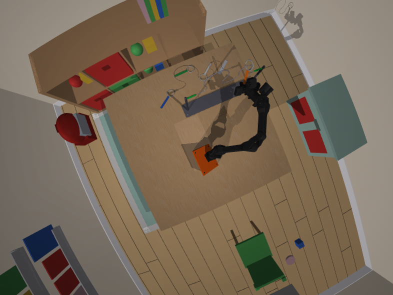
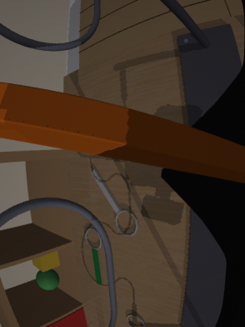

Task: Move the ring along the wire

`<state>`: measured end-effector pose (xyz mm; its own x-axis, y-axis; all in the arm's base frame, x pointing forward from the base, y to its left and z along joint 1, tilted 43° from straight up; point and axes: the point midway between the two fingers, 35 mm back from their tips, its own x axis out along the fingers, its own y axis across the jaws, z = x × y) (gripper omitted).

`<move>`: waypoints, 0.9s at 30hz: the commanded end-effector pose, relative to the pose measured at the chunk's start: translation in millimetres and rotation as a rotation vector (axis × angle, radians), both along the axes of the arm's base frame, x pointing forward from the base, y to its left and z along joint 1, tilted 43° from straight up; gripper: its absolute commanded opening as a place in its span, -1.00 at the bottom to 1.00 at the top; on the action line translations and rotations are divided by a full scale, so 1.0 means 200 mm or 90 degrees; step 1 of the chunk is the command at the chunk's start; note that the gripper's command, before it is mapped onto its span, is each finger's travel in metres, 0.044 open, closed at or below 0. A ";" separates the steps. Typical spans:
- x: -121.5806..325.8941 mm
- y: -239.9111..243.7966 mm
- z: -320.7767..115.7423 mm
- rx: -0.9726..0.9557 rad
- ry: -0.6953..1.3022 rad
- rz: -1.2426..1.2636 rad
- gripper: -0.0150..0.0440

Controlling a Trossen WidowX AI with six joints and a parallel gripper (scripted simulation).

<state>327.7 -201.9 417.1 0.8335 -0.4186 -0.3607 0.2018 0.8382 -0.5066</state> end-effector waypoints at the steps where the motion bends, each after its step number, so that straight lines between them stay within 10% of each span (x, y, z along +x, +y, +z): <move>1: -0.01 -0.02 0.04 -0.063 0.000 -0.004 -1.00; 27: -0.03 -0.16 0.19 -0.425 0.035 -0.014 -1.00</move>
<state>323.5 -232.7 447.7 0.8122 -0.5738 -0.1054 0.1713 0.4073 -0.8971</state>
